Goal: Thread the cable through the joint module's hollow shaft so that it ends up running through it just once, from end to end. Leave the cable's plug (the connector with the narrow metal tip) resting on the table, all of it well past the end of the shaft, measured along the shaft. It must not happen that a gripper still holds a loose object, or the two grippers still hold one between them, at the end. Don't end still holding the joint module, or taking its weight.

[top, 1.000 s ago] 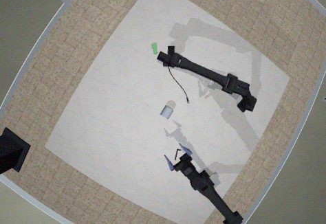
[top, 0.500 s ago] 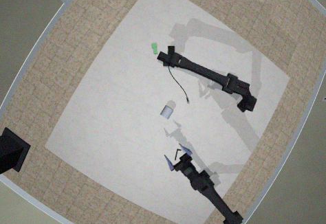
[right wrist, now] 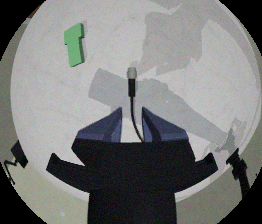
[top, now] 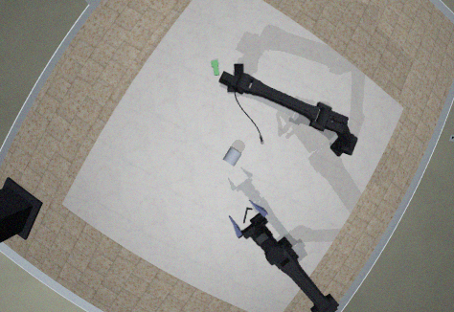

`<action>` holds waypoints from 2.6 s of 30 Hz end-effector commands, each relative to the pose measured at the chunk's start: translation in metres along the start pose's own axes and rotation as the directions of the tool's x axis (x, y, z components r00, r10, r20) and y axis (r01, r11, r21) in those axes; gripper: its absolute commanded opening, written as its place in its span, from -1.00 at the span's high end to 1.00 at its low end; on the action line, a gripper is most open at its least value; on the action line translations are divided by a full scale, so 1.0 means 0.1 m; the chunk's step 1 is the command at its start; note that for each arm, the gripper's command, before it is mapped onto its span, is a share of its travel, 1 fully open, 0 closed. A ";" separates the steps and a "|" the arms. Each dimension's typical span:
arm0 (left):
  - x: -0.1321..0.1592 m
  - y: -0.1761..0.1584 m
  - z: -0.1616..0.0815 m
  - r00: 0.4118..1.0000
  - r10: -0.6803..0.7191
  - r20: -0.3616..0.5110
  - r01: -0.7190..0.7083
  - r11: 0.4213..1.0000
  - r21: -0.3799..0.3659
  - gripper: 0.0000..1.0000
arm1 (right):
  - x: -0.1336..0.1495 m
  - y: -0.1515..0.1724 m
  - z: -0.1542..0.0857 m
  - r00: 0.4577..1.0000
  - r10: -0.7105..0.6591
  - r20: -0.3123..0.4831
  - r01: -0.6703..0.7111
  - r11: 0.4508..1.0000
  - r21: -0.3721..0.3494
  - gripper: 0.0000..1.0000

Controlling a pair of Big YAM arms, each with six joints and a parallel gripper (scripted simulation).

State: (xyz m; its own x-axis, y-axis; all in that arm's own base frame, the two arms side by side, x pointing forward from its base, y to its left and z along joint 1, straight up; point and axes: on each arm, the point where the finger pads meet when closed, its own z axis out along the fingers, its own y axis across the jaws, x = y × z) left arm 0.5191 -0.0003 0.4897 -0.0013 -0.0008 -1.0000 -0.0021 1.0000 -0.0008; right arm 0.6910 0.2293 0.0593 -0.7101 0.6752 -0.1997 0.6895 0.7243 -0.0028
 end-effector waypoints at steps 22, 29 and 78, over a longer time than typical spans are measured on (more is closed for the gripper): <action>-0.42 0.03 0.00 0.998 0.006 0.069 -0.005 1.000 -0.006 -0.92 | -0.12 0.02 0.23 1.000 0.009 0.010 -0.009 1.000 -0.017 0.47; -0.42 0.03 0.00 0.998 0.006 0.069 -0.005 1.000 -0.006 -0.92 | -0.11 0.02 0.38 1.000 0.005 0.008 -0.005 1.000 -0.016 0.47; -0.42 0.03 0.00 0.998 0.006 0.069 -0.005 1.000 -0.006 -0.92 | -0.05 0.06 0.48 1.000 0.004 0.005 -0.004 1.000 -0.014 0.47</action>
State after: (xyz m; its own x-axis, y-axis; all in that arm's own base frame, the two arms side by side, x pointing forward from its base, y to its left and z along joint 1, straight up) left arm 0.5191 -0.0003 0.4897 -0.0013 -0.0008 -1.0000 -0.0021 1.0000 -0.0008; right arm 0.6995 0.2218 0.0179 -0.7044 0.6786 -0.2083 0.6917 0.7221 0.0135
